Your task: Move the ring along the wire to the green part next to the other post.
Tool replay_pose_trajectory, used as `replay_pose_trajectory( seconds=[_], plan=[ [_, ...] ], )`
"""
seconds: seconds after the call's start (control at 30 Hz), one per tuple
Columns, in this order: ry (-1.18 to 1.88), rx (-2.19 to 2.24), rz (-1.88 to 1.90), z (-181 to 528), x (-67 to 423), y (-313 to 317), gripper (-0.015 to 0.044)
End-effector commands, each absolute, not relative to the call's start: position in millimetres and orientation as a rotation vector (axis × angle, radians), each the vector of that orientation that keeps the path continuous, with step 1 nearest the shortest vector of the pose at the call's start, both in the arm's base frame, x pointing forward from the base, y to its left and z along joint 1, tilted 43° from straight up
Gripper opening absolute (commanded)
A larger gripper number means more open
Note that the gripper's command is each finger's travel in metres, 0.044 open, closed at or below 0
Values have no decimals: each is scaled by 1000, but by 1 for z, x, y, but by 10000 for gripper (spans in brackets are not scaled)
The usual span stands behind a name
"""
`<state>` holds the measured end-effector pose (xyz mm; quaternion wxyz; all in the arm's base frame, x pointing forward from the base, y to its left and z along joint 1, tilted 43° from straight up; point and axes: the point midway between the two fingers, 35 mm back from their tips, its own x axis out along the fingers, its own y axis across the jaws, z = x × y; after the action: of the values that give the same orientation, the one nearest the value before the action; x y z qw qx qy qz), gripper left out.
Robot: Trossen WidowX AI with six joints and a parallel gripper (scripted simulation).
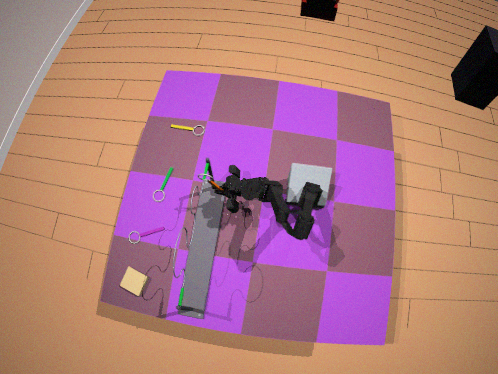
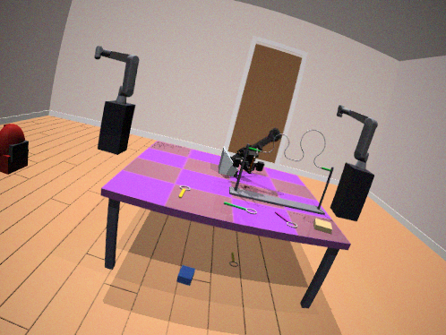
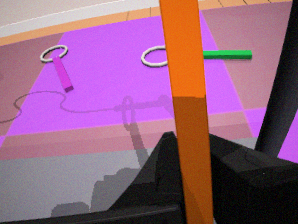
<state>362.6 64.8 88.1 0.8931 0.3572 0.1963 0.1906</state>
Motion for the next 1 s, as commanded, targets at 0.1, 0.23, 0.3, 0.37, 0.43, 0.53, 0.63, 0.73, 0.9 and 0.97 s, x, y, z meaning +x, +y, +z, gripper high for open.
replay_pose_trajectory(
  seconds=[0.1,0.23,0.3,0.37,0.43,0.53,0.63,0.73,0.9,0.97],
  plan=[
    [407,741,395,88,363,65,-19],
    [407,741,395,88,363,65,86],
    [407,741,395,88,362,64,139],
    [408,741,395,89,360,63,160],
    [408,741,394,90,356,60,160],
    [409,742,393,92,349,55,160],
    [410,743,392,94,341,51,160],
    [411,744,391,96,333,46,160],
    [412,746,389,98,321,41,160],
    [412,746,389,98,320,40,160]
  ],
)
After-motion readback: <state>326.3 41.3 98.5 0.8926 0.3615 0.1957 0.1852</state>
